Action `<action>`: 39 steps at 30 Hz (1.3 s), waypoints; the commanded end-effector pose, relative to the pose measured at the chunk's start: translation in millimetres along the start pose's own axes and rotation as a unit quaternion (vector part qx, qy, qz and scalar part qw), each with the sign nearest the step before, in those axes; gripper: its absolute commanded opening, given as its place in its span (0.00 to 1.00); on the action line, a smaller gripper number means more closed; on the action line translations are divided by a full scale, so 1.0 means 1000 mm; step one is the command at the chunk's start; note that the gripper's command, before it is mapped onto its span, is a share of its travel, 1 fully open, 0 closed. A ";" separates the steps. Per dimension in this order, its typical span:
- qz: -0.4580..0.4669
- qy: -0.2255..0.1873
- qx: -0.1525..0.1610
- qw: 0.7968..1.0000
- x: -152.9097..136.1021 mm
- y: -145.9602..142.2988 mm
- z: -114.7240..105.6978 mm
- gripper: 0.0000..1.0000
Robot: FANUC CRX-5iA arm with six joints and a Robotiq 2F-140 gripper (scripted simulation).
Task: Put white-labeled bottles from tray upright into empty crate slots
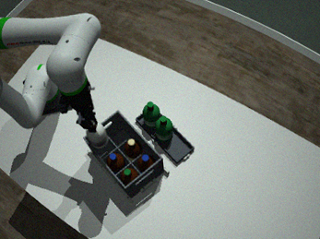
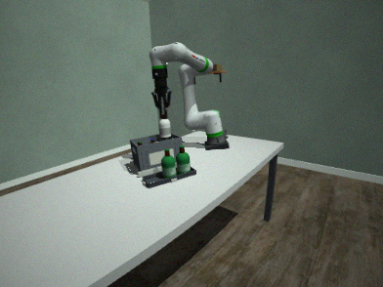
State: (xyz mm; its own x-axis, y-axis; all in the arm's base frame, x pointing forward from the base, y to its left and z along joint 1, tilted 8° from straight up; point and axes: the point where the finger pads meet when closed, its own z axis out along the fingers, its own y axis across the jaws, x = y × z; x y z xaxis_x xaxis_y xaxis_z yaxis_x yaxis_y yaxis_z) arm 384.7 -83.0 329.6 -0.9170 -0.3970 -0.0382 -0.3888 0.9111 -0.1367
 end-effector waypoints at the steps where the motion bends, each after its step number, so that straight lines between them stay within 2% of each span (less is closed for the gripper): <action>1: 0.000 -0.001 0.000 1.000 0.000 0.000 0.002 0.10; 39: 0.000 -0.001 0.000 1.000 0.000 0.000 0.037 0.10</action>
State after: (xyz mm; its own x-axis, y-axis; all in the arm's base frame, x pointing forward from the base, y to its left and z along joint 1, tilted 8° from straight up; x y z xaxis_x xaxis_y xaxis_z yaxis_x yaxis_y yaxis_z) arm 387.9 -87.1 292.9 -0.9170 -0.3970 -0.0380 -0.3888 0.9112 -0.1365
